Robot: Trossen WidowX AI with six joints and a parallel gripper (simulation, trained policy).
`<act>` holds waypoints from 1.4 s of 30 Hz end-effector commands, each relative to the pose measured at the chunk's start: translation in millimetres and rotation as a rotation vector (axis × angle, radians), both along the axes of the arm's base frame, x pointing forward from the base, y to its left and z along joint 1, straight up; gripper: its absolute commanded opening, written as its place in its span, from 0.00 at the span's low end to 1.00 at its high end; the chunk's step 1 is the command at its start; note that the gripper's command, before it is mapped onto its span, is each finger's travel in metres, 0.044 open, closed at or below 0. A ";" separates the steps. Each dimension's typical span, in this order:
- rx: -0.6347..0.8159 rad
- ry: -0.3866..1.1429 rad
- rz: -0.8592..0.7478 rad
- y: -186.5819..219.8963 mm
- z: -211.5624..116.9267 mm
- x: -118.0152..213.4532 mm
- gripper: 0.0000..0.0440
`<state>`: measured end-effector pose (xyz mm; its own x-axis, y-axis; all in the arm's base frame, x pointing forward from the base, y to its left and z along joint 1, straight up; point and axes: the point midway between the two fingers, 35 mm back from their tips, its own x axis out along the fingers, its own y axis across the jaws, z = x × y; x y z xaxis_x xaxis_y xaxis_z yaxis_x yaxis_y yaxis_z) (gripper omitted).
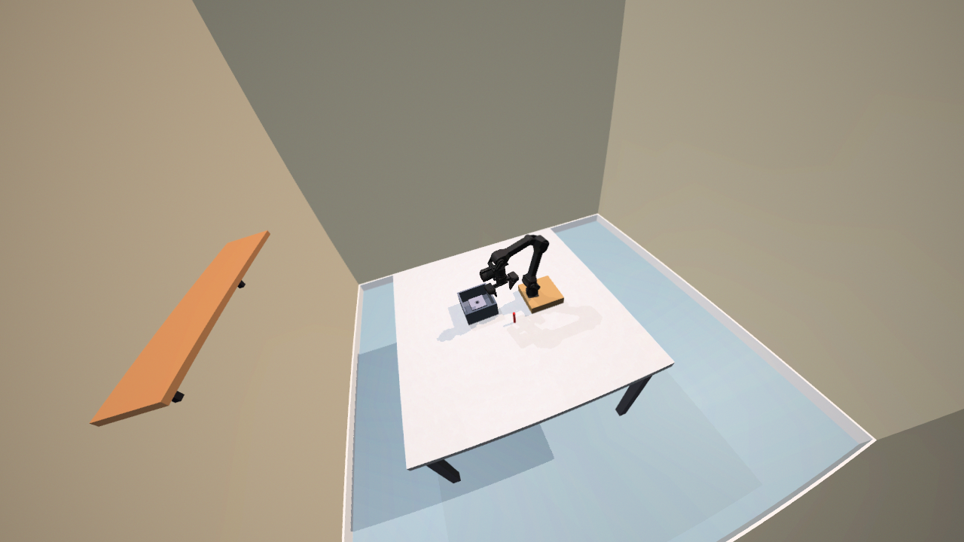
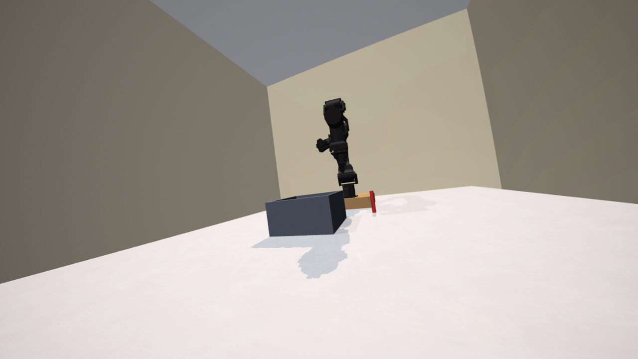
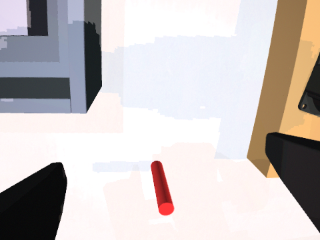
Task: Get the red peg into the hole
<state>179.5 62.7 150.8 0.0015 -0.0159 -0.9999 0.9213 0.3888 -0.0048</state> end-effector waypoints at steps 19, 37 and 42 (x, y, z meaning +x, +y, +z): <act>-0.037 0.096 0.377 77.9 -74.3 -36.1 1.00; -0.050 0.047 0.506 88.8 -145.0 -35.4 0.81; -0.063 0.077 0.511 86.0 -155.1 -37.9 0.51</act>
